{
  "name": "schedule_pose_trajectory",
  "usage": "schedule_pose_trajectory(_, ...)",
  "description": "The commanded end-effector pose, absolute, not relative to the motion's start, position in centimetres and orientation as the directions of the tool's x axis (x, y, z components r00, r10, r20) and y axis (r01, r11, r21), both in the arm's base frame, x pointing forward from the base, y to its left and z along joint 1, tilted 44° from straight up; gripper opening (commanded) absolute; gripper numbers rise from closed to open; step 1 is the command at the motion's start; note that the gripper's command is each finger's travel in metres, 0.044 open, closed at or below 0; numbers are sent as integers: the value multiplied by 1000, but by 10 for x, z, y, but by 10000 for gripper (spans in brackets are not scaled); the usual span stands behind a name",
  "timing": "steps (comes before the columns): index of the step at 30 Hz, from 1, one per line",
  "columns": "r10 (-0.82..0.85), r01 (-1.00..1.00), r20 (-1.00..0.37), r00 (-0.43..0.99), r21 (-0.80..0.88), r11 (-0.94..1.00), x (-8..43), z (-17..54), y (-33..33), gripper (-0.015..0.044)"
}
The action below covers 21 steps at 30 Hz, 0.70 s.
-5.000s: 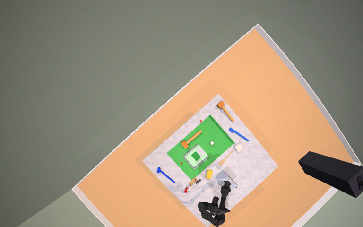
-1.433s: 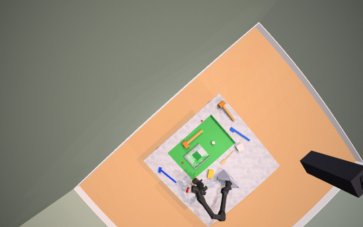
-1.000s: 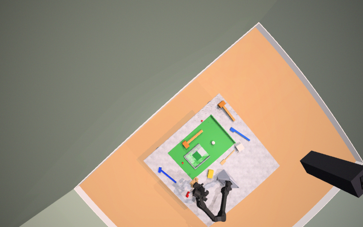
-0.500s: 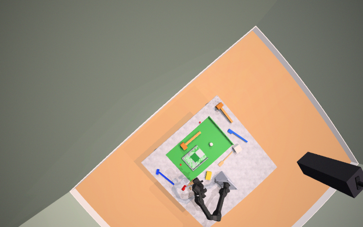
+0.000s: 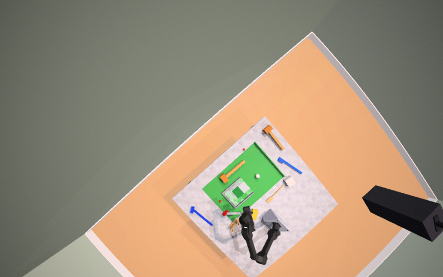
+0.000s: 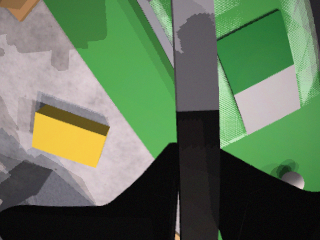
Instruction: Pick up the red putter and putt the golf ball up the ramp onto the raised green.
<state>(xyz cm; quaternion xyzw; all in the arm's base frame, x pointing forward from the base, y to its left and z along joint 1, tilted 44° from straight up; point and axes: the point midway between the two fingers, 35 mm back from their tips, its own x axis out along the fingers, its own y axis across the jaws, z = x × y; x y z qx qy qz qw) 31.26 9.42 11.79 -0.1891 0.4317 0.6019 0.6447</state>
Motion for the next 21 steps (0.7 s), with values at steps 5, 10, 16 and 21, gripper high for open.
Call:
schedule_pose_trajectory(5, 601, -868, -795, -80, 352, 351, 336, 84, 51, 0)
schedule_pose_trajectory(10, 597, -805, -798, -82, 406, 432, 343, 60, 23, 0)
schedule_pose_trajectory(16, 591, -701, -801, -94, 475, 532, 342, 32, -9, 0)
schedule_pose_trajectory(21, 591, -607, -800, -104, 522, 599, 339, 8, -35, 0)
